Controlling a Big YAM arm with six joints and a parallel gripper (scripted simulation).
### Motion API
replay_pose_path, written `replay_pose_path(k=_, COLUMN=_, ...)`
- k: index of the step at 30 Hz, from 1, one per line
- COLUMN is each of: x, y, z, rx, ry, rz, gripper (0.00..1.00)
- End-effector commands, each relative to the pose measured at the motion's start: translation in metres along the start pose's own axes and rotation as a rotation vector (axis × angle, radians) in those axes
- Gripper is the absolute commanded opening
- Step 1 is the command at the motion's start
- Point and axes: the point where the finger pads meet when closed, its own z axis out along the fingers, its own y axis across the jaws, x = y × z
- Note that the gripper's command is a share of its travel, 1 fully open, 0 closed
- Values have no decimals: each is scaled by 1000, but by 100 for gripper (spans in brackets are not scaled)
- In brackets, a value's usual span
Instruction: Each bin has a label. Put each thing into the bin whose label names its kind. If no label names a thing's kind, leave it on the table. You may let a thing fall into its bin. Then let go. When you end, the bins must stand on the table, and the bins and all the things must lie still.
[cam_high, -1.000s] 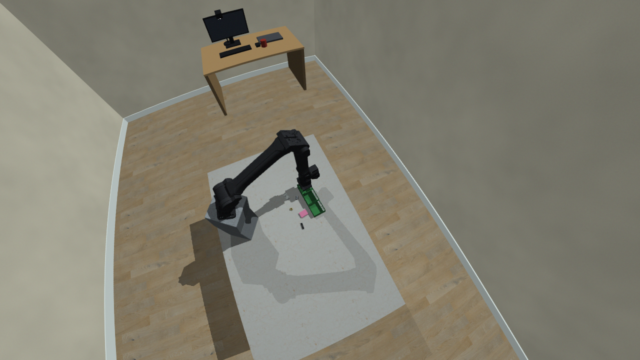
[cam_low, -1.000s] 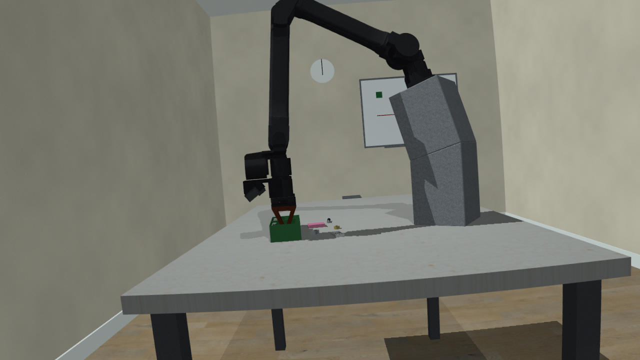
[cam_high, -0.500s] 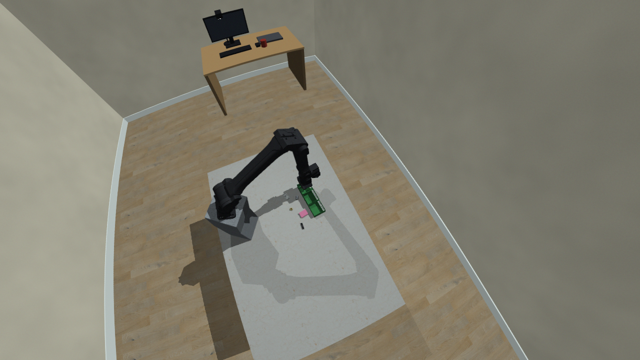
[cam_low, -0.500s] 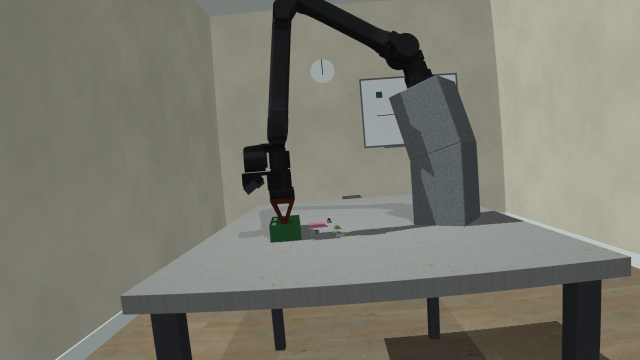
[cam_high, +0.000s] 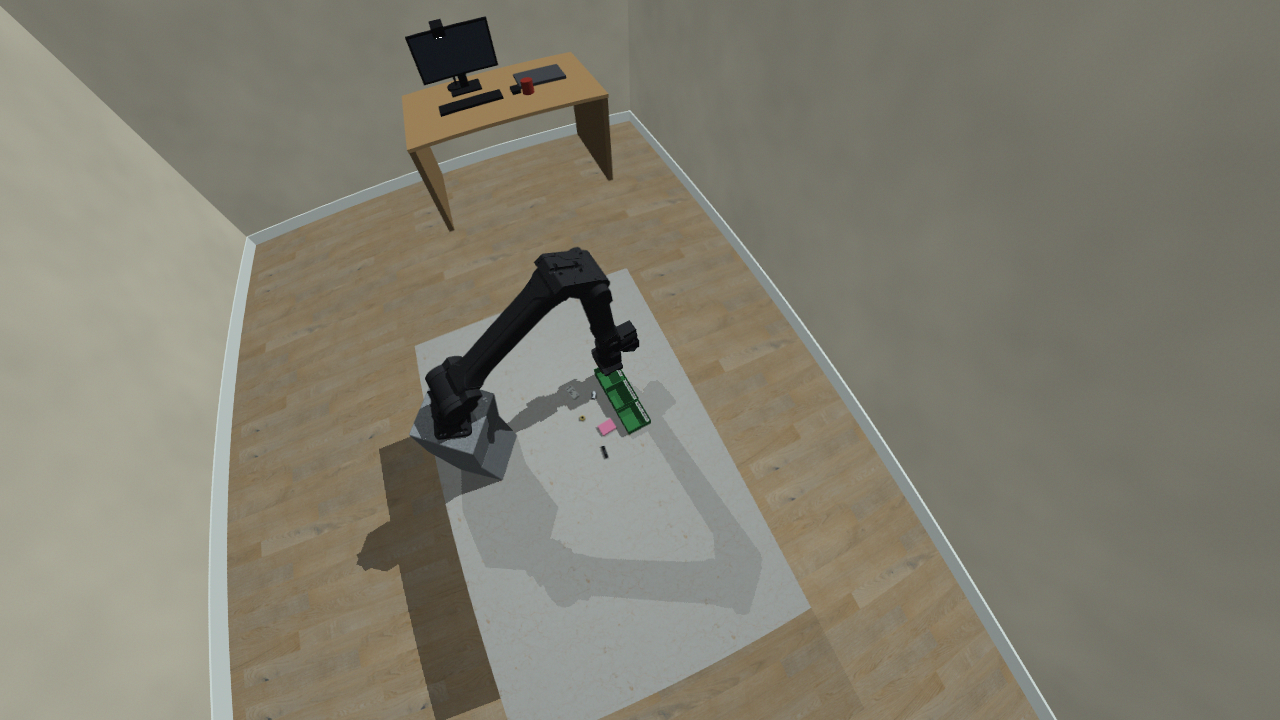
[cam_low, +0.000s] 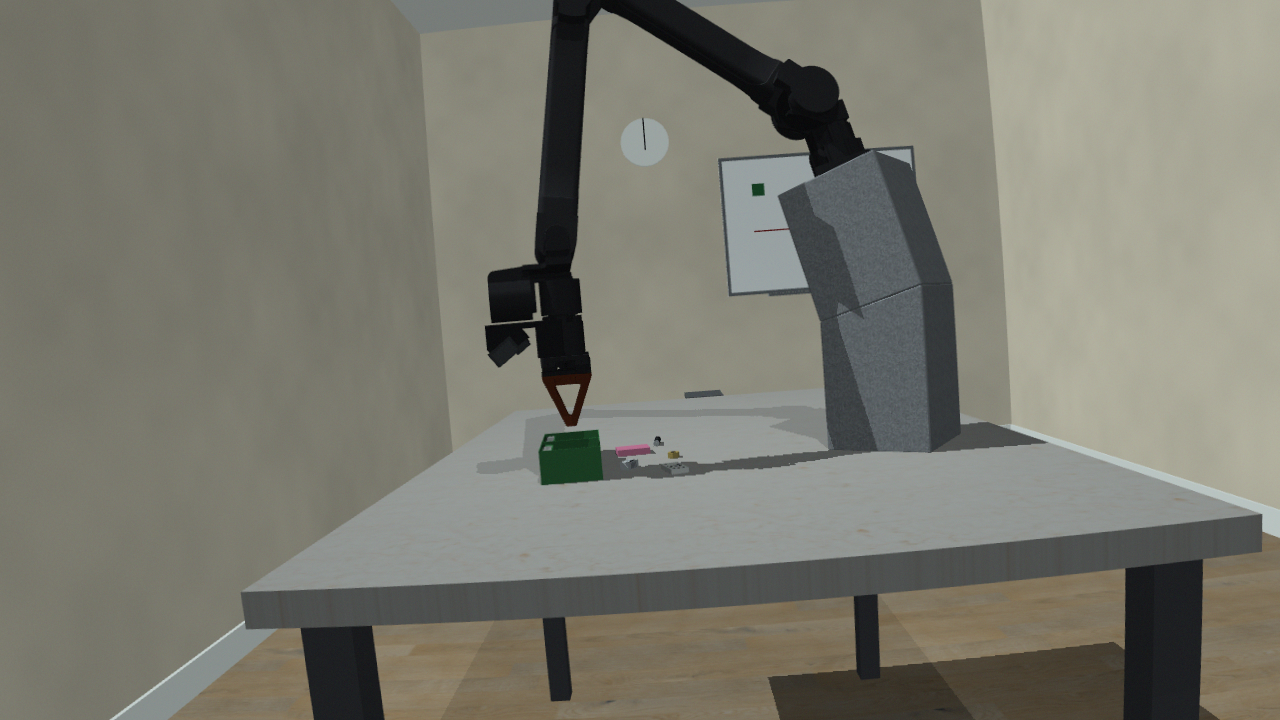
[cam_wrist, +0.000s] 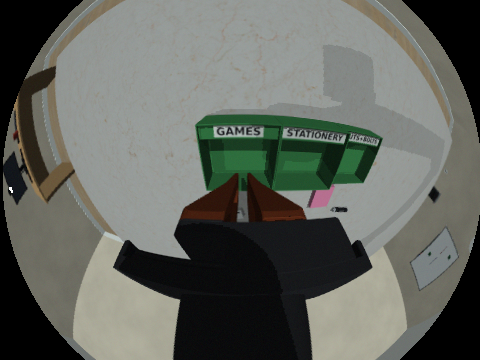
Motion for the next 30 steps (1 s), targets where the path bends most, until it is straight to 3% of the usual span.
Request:
replay_pose_path(k=1, x=-21, y=9, z=-22, rx=-5, ry=-40, rz=4, gripper=8)
replay_pose_path(k=3, x=-21, y=9, z=-22, rx=-5, ry=-40, rz=4, gripper=8)
replay_pose_path(k=4, x=-3, y=9, z=-5, rx=0, ry=1, rz=-1, gripper=8)
replay_pose_path(k=6, x=3, y=8, z=-4, rx=1, ry=8, rz=0, gripper=8)
replay_pose_path(k=30, x=1, y=13, z=-3, rx=-2, ry=-13, rz=-1, gripper=8)
